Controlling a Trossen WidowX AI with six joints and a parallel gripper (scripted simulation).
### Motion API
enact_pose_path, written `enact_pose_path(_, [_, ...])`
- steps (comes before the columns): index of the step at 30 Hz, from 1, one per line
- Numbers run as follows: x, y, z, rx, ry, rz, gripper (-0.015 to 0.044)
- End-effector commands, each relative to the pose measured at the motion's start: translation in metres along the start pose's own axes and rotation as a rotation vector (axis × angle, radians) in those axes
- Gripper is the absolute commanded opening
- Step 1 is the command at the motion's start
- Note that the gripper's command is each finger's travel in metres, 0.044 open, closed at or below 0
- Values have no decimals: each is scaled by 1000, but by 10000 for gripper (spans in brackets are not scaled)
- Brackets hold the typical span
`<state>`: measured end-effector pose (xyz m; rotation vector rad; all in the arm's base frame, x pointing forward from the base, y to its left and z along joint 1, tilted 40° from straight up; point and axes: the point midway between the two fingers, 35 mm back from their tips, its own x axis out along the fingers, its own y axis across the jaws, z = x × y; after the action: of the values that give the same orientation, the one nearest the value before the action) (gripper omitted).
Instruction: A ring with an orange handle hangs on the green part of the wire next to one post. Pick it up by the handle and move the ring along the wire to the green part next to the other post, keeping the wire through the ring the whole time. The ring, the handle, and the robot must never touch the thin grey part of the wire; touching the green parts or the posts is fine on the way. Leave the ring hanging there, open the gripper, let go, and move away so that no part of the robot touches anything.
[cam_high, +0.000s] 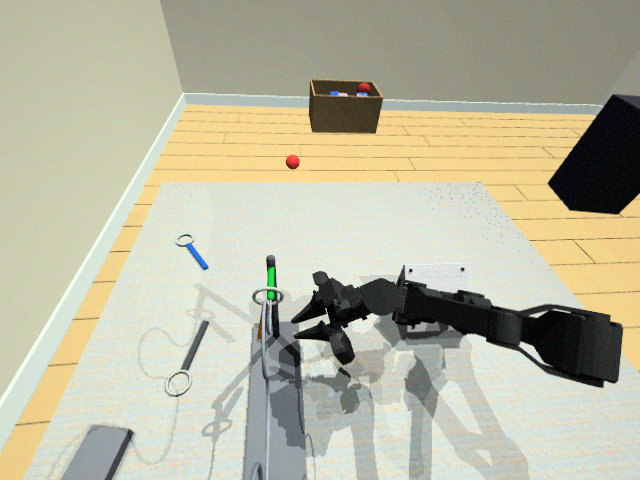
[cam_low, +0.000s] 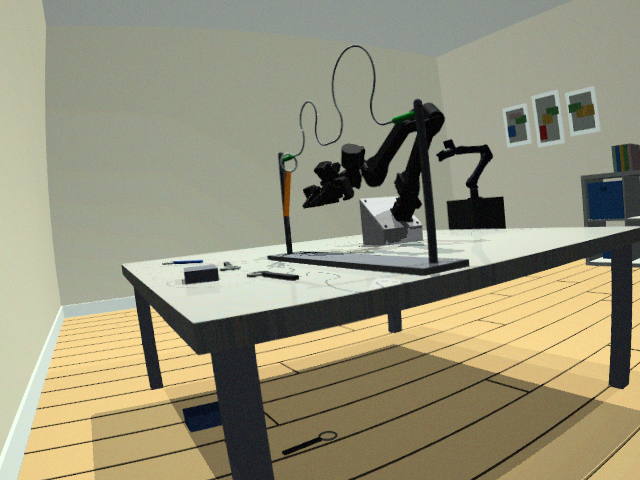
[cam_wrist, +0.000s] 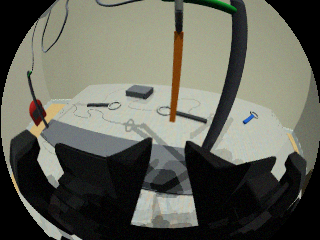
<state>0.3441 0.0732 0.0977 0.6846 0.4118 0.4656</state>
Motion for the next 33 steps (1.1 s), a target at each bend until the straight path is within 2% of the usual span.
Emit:
enact_pose_path(1, [-13, 0, 2, -5, -4, 0, 160])
enact_pose_path(9, [-36, 0, 0, -2, -4, -2, 160])
enact_pose_path(33, [-37, 0, -1, -2, -4, -2, 160])
